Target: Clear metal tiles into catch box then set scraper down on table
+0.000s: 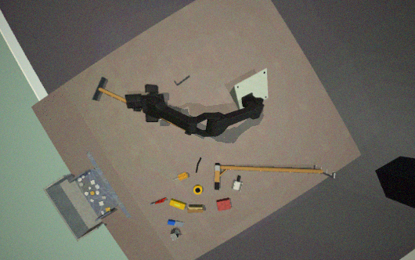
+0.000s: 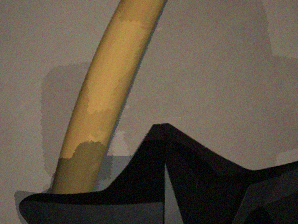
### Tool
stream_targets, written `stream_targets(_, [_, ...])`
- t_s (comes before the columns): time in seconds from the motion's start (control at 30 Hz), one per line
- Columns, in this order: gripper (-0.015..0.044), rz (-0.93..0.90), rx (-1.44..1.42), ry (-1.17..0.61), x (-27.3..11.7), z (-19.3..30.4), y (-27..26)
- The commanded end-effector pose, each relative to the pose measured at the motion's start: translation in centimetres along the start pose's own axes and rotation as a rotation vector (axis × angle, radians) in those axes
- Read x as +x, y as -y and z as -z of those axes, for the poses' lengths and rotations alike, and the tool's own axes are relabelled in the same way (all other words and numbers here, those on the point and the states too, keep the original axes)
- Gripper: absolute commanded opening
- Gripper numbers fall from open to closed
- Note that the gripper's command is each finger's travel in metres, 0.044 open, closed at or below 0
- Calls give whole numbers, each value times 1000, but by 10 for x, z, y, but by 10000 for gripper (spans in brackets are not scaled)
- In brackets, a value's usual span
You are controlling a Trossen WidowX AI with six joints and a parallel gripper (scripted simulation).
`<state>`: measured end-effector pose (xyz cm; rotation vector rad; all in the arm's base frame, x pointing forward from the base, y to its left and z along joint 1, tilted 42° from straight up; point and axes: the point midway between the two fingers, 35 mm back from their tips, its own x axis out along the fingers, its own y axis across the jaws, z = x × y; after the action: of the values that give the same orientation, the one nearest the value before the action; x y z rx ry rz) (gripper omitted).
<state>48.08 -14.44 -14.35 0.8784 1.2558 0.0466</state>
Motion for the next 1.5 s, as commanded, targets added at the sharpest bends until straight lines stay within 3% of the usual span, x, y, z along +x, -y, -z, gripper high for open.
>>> stream_targets(0.0, [0, -1, 2, 5, -1, -4, -4])
stream_targets(1.47, [0, -4, 0, 6, 8, -21, -42])
